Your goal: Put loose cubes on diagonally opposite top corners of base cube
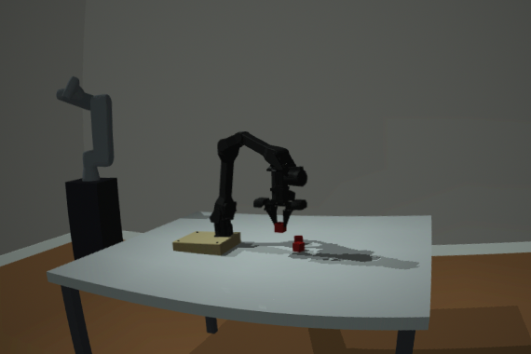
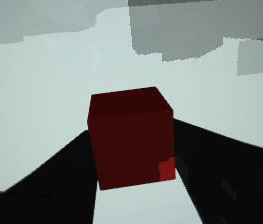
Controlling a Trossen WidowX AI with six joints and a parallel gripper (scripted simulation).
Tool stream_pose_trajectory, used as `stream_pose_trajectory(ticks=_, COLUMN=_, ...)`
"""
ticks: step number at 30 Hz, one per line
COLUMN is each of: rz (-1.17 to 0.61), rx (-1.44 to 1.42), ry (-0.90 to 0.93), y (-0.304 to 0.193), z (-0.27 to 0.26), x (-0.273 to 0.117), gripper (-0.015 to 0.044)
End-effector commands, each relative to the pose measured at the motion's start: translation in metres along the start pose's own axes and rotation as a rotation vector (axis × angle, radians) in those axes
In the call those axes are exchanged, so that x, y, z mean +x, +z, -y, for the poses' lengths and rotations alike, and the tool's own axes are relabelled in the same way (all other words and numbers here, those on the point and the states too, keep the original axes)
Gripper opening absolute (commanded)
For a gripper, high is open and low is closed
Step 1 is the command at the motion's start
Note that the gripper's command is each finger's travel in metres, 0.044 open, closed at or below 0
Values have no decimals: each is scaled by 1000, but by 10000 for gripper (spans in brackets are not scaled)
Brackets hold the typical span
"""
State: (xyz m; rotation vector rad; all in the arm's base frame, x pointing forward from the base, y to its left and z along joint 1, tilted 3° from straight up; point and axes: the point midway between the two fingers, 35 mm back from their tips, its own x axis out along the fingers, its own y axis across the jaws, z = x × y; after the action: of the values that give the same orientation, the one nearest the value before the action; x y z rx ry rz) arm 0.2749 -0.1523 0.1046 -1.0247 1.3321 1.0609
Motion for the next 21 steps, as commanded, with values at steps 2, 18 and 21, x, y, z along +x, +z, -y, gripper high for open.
stream_pose_trajectory(ticks=2, rz=-6, rx=13, ry=-12, y=10, z=4, x=-3, gripper=105)
stream_pose_trajectory(ticks=18, rz=0, rx=72, ry=-15, y=60, z=15, x=6, gripper=105)
stream_pose_trajectory(ticks=21, rz=1, rx=84, ry=-15, y=70, z=16, x=8, gripper=105)
